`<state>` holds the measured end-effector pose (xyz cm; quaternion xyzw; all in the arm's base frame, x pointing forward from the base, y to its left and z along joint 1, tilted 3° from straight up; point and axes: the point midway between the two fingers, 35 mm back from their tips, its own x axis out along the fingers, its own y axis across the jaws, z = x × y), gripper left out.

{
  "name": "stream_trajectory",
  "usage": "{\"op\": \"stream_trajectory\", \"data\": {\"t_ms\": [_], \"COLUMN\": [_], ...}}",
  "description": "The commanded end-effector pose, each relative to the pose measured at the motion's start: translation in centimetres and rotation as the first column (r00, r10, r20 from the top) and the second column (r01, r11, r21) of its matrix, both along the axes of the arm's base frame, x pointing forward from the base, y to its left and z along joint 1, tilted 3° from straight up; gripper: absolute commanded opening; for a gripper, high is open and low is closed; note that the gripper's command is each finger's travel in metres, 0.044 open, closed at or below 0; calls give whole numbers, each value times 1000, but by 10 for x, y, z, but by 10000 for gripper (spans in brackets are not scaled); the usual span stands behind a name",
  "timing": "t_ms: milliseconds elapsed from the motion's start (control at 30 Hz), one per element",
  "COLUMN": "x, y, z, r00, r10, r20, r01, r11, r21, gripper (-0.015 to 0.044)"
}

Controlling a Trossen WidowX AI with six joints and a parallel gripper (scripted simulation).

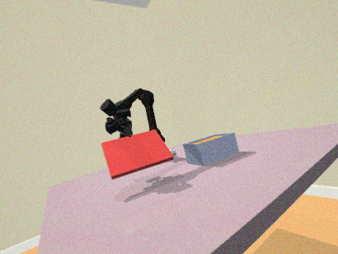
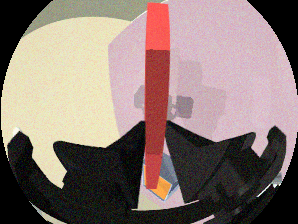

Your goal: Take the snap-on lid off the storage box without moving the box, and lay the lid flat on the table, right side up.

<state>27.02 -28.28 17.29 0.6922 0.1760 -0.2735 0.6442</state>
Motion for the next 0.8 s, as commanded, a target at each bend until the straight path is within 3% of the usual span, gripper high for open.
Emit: {"op": "stream_trajectory", "data": {"t_ms": [0, 767], "x": [1, 2], "y": [0, 0], "z": [-2, -21], "r00": [1000, 1000], "r10": [1, 1], "r20": [6, 6], "r01": [-1, -1], "r11": [1000, 1000], "r21": [-3, -3], "gripper": [0, 0]}}
